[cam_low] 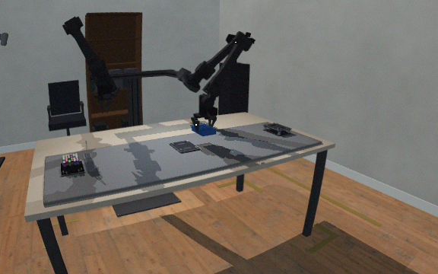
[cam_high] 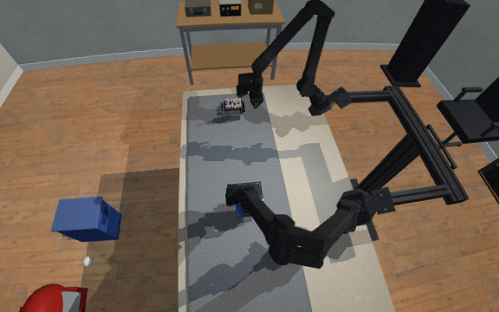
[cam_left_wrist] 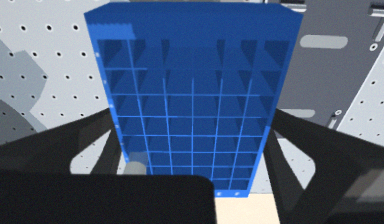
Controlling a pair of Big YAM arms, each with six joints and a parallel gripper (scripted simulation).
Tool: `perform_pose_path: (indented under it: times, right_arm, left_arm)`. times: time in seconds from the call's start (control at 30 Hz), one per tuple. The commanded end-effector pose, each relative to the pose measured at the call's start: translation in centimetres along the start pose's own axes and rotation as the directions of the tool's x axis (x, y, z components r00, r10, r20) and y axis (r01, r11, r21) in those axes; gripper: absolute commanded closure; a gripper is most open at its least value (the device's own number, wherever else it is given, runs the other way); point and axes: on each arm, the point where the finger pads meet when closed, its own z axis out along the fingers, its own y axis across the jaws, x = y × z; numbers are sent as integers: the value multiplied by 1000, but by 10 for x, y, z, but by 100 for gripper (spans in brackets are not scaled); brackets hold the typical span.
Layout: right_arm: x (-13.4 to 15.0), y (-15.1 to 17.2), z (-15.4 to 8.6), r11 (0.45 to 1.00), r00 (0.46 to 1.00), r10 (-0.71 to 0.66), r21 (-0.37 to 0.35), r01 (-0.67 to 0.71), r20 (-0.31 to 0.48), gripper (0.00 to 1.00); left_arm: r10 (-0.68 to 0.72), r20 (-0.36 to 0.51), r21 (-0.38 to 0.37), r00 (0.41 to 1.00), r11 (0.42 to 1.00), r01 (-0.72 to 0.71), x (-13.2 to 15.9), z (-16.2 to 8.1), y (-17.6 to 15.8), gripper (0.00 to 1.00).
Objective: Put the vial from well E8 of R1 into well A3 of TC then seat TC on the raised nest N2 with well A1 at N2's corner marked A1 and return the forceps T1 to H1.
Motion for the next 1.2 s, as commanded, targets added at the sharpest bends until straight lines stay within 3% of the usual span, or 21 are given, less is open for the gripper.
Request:
perform_pose_path:
  times: [0.0,1.17]
  right_arm:
    - [-10,-3,-6,1000,1000,17,2,-18,18,76]
    - [-10,-3,-6,1000,1000,17,2,-18,18,76]
  left_arm:
    - [-3,34,14,999,1000,3,-11,-10,6,100]
    - [-10,31,6,999,1000,10,-12,-7,62,100]
